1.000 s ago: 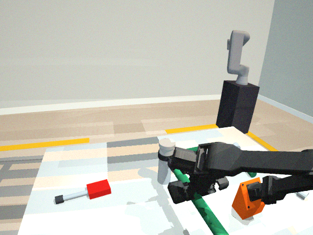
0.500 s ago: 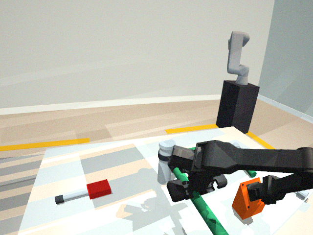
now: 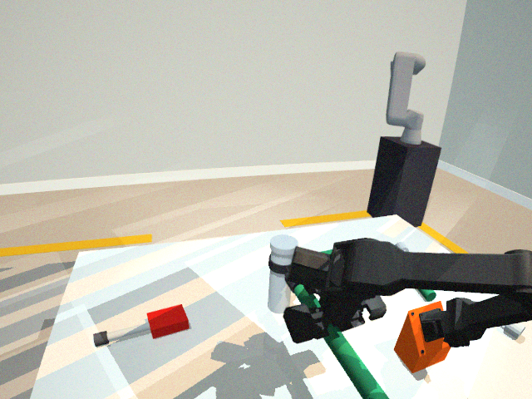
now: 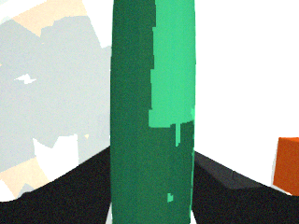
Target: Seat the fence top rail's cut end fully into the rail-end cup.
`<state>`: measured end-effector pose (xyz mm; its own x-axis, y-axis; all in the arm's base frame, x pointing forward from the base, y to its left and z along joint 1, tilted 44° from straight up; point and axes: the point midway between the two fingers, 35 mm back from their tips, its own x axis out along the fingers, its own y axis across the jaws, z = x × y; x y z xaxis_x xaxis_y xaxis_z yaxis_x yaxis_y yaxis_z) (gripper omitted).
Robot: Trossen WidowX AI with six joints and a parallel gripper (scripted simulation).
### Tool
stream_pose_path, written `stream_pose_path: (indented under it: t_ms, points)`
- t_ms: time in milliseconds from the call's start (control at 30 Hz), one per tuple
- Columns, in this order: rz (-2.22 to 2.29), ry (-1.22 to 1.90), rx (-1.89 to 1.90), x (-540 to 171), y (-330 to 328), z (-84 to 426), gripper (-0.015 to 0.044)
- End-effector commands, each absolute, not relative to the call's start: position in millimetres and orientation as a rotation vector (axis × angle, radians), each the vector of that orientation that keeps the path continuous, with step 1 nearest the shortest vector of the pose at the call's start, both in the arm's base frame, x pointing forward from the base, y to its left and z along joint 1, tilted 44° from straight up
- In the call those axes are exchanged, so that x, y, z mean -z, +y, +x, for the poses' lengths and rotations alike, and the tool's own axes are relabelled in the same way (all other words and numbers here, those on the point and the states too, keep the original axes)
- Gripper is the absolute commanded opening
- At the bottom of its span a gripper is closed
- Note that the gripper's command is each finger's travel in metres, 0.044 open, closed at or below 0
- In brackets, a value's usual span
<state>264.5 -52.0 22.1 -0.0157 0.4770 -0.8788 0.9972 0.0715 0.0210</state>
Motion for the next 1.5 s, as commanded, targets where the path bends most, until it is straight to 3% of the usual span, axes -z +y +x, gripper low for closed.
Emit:
stream_pose_path:
  t_ms: [0,1467]
  points:
    - [1.496,1.568,0.878,-22.6,-60.4,267.4,0.0]
    - [1.499,1.592,0.873,-22.6,-54.7,265.8,0.0]
